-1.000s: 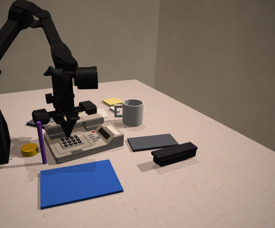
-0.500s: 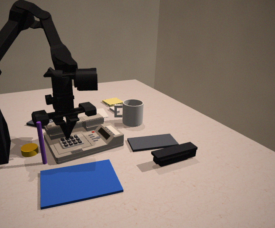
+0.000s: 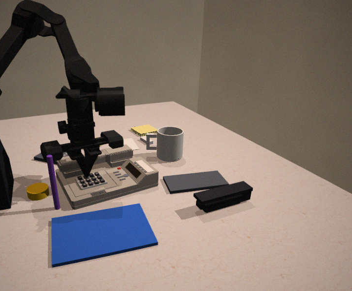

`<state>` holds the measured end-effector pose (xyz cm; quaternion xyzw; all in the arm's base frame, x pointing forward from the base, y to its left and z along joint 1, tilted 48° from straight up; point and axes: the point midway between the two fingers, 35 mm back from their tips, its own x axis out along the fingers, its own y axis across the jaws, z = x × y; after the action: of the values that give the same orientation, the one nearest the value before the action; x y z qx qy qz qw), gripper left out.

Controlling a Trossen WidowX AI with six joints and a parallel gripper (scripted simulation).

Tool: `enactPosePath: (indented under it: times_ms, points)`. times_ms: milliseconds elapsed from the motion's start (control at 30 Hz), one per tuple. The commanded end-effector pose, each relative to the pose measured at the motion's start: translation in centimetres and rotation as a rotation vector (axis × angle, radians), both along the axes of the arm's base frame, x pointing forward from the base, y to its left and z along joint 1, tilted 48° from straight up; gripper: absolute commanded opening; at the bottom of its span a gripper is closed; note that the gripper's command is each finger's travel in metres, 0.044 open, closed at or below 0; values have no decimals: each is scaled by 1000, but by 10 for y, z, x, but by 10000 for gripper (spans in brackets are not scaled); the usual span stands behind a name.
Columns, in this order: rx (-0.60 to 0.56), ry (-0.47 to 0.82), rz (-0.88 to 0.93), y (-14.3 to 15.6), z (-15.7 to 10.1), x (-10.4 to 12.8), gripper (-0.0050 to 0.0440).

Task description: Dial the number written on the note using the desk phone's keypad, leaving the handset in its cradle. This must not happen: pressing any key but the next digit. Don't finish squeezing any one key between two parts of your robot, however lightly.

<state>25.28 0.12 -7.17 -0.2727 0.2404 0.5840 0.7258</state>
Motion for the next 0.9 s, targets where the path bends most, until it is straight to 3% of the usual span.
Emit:
enactPosePath:
  times_ms: [0,867]
  points:
    - [5,6,1,2,-1,-1,-50]
    - [5,6,1,3,-2,-1,-50]
